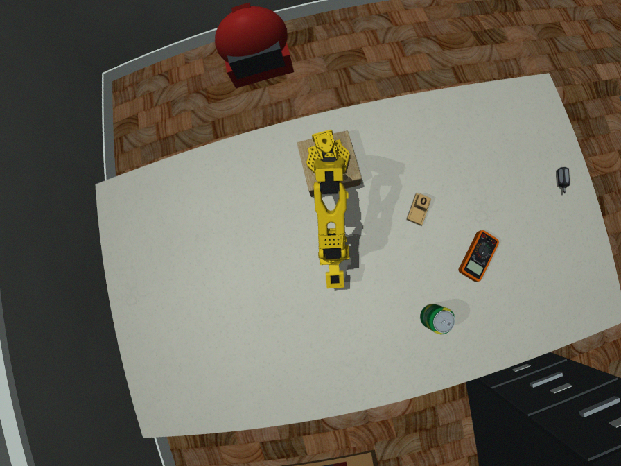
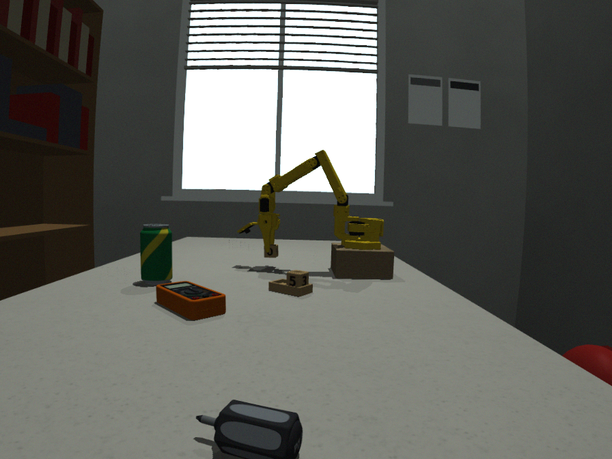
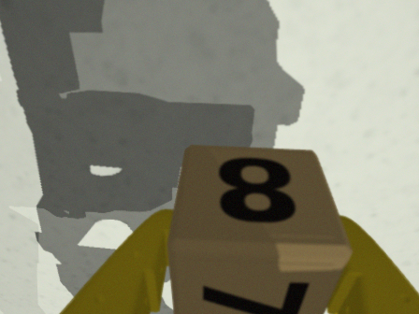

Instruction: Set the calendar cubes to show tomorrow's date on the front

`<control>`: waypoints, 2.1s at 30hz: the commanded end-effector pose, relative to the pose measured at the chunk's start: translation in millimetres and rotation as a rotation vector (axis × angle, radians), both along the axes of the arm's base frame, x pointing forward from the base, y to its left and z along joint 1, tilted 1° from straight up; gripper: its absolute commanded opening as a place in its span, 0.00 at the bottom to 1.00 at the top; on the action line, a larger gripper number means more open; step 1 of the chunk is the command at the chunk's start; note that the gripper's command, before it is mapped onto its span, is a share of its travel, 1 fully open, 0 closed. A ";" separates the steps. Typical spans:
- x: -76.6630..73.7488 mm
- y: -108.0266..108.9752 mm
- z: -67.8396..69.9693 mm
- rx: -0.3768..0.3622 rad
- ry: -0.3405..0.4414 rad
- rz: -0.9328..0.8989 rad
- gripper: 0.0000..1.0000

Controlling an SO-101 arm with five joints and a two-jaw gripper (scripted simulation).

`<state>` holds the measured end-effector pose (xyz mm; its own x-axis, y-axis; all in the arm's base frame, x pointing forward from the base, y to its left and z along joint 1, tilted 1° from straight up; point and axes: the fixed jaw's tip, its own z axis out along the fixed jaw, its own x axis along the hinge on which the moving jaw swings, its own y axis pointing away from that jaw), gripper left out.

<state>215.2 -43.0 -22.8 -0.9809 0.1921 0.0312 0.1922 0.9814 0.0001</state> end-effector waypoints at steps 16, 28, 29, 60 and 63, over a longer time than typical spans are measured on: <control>3.2 1.1 18.7 -0.004 -0.024 0.005 0.00; 1.9 0.5 18.1 -0.003 -0.024 0.100 0.00; 1.6 0.4 18.0 -0.002 -0.024 0.117 0.00; -10.7 -8.7 12.0 0.015 -0.025 1.004 0.00; -11.5 -9.6 11.5 0.016 -0.025 1.070 0.00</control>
